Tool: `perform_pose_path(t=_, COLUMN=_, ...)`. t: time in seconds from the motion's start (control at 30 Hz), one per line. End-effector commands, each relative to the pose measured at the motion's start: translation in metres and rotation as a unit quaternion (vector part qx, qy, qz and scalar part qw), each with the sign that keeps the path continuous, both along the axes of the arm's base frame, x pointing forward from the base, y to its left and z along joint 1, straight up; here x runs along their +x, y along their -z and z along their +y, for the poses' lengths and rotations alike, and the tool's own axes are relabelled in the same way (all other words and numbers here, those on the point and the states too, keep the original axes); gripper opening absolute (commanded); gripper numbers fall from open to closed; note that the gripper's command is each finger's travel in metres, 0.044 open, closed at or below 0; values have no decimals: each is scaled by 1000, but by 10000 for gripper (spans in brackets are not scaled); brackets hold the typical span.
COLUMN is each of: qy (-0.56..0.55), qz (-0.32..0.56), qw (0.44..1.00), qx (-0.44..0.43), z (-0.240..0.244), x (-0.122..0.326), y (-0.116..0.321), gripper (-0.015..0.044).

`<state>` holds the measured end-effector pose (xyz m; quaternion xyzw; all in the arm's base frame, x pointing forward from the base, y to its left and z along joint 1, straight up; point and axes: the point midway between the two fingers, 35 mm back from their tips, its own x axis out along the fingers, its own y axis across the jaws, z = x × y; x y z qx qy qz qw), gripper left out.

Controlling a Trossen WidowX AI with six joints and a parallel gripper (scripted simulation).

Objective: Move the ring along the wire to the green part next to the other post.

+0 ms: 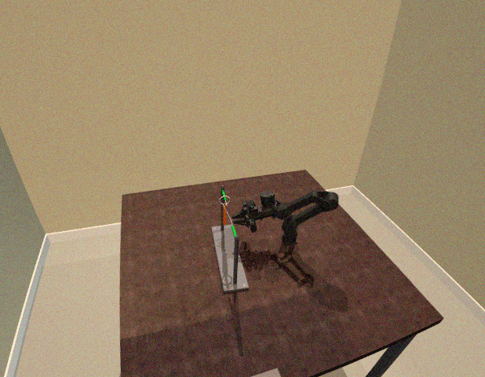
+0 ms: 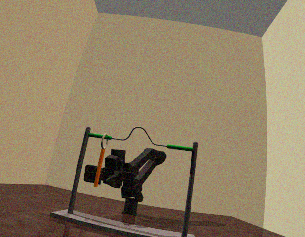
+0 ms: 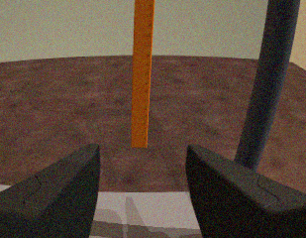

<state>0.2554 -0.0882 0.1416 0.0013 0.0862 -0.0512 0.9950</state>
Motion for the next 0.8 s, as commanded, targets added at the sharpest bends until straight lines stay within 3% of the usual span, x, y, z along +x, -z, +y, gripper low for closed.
perform_pose_path(t=0.0, qy=0, qz=-5, qw=1000, qx=-1, z=1, x=3, y=-4, gripper=160)
perform_pose_path(t=0.77, qy=0, qz=-6, qw=1000, qx=-1, z=-4, x=32, y=-5, gripper=160)
